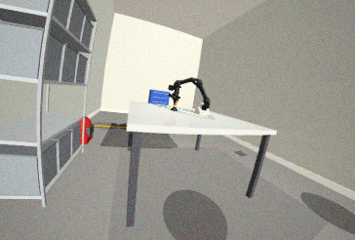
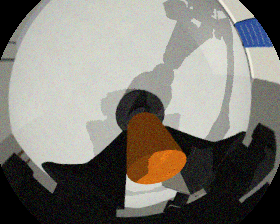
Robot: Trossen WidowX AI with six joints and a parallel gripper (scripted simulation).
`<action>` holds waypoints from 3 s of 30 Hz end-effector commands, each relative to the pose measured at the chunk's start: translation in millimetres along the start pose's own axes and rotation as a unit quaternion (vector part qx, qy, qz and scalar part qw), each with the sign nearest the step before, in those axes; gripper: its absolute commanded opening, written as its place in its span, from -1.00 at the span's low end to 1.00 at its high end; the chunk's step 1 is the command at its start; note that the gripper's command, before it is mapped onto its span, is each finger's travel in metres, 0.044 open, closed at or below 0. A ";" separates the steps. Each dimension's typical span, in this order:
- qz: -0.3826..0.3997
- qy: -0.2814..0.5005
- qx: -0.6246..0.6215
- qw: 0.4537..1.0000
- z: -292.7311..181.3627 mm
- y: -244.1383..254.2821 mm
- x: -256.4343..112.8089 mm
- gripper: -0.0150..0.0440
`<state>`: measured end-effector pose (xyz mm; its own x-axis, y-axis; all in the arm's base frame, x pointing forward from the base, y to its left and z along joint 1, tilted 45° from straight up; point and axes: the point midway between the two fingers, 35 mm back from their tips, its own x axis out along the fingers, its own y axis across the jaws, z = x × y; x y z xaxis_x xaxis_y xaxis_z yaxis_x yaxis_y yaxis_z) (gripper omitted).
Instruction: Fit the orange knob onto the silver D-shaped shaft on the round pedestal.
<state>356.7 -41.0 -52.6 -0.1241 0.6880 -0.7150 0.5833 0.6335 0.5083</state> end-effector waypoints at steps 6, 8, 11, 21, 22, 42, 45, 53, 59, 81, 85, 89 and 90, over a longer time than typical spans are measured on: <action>0.003 -0.006 -0.003 1.000 3.5 0.0 -4.1 -0.49; 0.003 -0.006 -0.003 1.000 3.3 -0.1 -3.5 -0.49; 0.003 -0.006 -0.003 1.000 2.5 -0.3 -2.6 -0.49; 0.003 -0.006 -0.003 1.000 -1.3 -1.5 -2.4 -0.49; 0.003 -0.005 -0.003 1.000 -1.9 -1.5 -2.8 -0.49; 0.003 -0.006 -0.003 1.000 1.0 -0.8 -2.1 -0.49; 0.003 -0.006 -0.003 1.000 1.4 -0.7 -0.6 -0.49; 0.003 -0.006 -0.003 1.000 0.8 -0.7 1.2 -0.49; 0.003 -0.006 -0.003 1.000 0.3 -0.9 0.6 -0.49; 0.002 -0.006 -0.107 0.994 -4.2 -1.7 -3.3 -0.49; 0.002 -0.006 -0.107 0.994 -2.9 -1.6 -2.0 -0.49; 0.002 -0.006 -0.107 0.994 -1.4 -1.7 -1.4 -0.49; 0.002 -0.006 -0.107 0.994 -1.0 -1.8 -1.7 -0.49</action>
<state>352.4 -40.0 -51.8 -0.1209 0.6895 -0.7141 0.4029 0.6916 0.5995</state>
